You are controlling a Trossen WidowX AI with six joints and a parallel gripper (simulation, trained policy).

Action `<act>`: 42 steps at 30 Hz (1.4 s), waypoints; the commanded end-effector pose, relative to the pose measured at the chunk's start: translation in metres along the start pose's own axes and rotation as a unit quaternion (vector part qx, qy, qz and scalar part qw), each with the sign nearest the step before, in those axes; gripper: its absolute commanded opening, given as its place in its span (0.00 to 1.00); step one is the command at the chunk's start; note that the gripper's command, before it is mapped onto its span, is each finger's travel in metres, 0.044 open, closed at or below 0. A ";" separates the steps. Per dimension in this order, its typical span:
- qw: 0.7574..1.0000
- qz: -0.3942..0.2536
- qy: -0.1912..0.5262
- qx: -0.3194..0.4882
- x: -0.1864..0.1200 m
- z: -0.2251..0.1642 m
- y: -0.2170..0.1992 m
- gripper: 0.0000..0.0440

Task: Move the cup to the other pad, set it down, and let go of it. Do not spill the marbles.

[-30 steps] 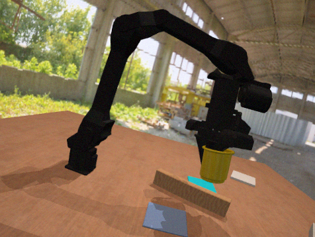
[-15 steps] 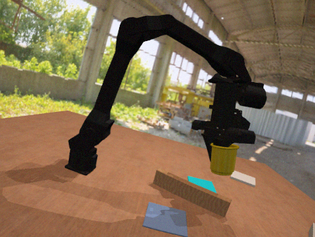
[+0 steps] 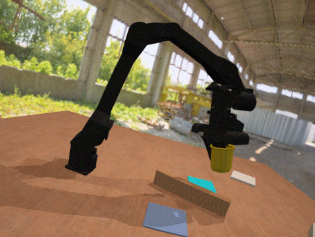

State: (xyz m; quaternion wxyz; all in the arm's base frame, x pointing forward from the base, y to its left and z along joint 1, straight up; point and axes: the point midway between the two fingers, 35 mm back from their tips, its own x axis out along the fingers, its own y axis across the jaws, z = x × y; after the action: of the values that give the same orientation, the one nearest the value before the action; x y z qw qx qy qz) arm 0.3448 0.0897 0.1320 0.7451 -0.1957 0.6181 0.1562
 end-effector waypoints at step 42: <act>0.999 0.015 -0.037 0.032 0.047 0.013 0.051 0.33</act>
State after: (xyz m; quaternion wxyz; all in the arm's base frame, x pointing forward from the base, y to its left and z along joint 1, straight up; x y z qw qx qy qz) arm 0.3413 0.1399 0.0778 0.7675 -0.1613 0.6021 0.1498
